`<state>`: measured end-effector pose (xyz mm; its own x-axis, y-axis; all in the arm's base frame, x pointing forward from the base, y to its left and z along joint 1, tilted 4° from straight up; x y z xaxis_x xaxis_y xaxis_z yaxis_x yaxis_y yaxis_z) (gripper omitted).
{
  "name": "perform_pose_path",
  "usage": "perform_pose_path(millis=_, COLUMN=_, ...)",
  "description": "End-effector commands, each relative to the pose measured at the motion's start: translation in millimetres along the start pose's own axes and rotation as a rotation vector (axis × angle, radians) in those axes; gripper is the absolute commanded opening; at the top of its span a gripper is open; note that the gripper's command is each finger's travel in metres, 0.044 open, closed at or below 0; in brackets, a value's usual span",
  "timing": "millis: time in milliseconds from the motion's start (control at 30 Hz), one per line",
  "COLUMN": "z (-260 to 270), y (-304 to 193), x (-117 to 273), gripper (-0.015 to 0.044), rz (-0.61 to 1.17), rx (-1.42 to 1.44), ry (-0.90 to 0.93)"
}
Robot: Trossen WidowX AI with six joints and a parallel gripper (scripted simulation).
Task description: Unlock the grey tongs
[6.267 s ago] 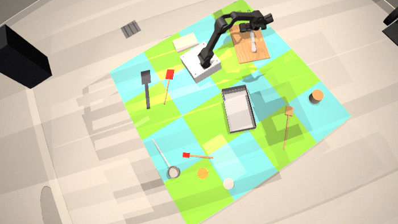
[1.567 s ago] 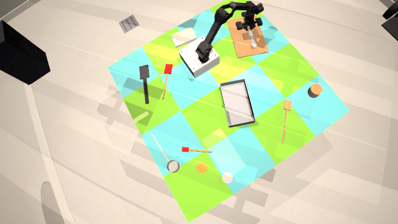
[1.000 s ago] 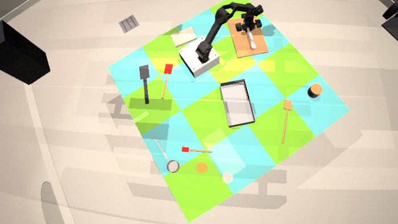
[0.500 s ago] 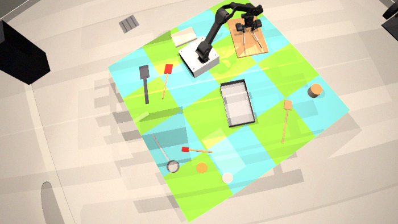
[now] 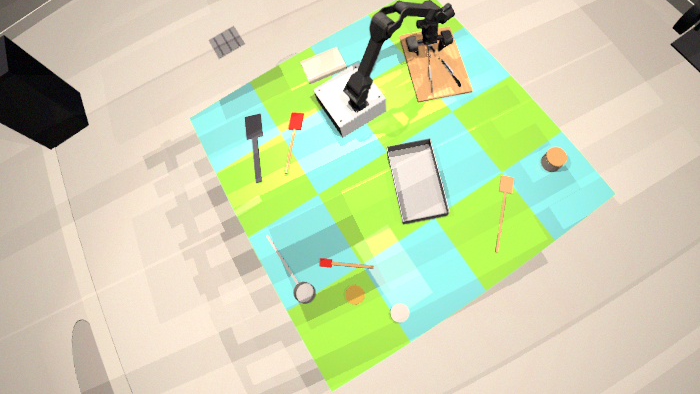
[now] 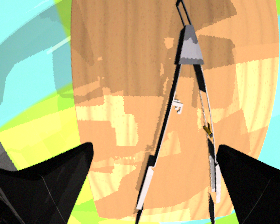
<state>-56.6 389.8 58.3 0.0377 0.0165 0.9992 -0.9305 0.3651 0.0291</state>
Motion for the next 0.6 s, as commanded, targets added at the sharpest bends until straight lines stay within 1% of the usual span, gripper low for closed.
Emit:
perform_pose_path(millis=0, z=49, y=4, x=27, gripper=0.0440, rz=0.002, rx=0.001, ry=0.007)
perform_pose_path(millis=133, z=99, y=-1, x=47, gripper=0.0440, rz=0.003, rx=0.000, ry=0.013)
perform_pose_path(millis=200, z=114, y=-4, x=51, gripper=0.0440, rz=0.004, rx=0.000, ry=0.015)
perform_pose_path(millis=500, z=116, y=-5, x=52, gripper=0.0440, rz=0.004, rx=0.000, ry=0.015)
perform_pose_path(millis=567, z=116, y=-5, x=58, gripper=0.0440, rz=0.003, rx=0.001, ry=0.014)
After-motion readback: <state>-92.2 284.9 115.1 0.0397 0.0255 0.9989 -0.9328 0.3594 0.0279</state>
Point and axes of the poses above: the point midway between the two fingers, 35 mm back from their tips, its own x axis back along the fingers, its own z axis across the jaws, y = z × x, the point moved 6 cm from there along x, back along the fingers
